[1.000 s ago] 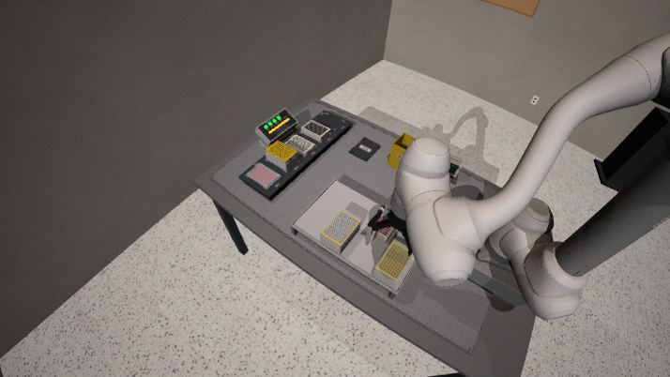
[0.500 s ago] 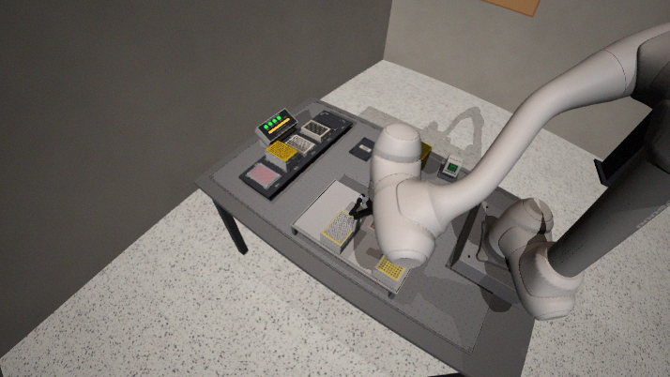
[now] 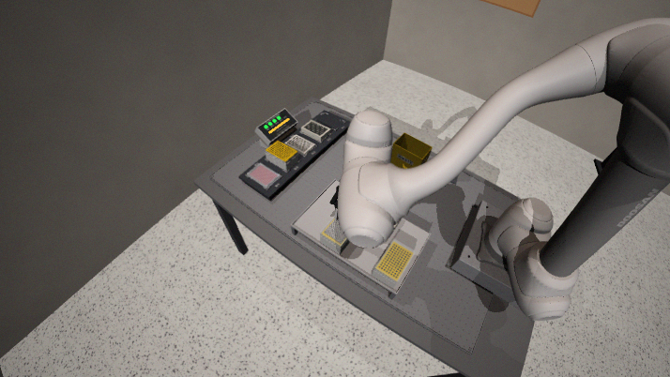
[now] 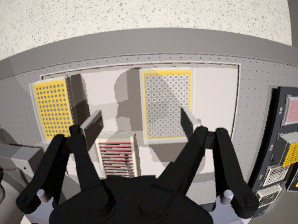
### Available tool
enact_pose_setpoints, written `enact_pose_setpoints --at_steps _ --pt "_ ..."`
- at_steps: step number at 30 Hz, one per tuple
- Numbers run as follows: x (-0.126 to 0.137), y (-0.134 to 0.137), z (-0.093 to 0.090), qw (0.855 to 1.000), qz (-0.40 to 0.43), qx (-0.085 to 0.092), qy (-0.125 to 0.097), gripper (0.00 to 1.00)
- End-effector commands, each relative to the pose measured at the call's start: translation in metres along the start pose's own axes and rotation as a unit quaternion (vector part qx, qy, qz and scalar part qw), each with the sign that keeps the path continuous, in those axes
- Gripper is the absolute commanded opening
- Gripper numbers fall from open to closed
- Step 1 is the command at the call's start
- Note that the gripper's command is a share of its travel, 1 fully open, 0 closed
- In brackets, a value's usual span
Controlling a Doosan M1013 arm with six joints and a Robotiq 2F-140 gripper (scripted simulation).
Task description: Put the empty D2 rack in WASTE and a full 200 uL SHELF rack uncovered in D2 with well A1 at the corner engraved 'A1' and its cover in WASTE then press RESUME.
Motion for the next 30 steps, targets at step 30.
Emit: enact_pose_setpoints --at_steps 30 --pt "0.007 0.042 0.000 1.000 0.000 -0.001 0.000 0.77"
Point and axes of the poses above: the point where the finger pads meet when closed, its own z axis back along the fingers, its own y axis across the jaws, x = y × z, the point moved 8 cm from there along z, back along the fingers, and after that the axes turned 9 degrees about z, right-handed, at the moved point
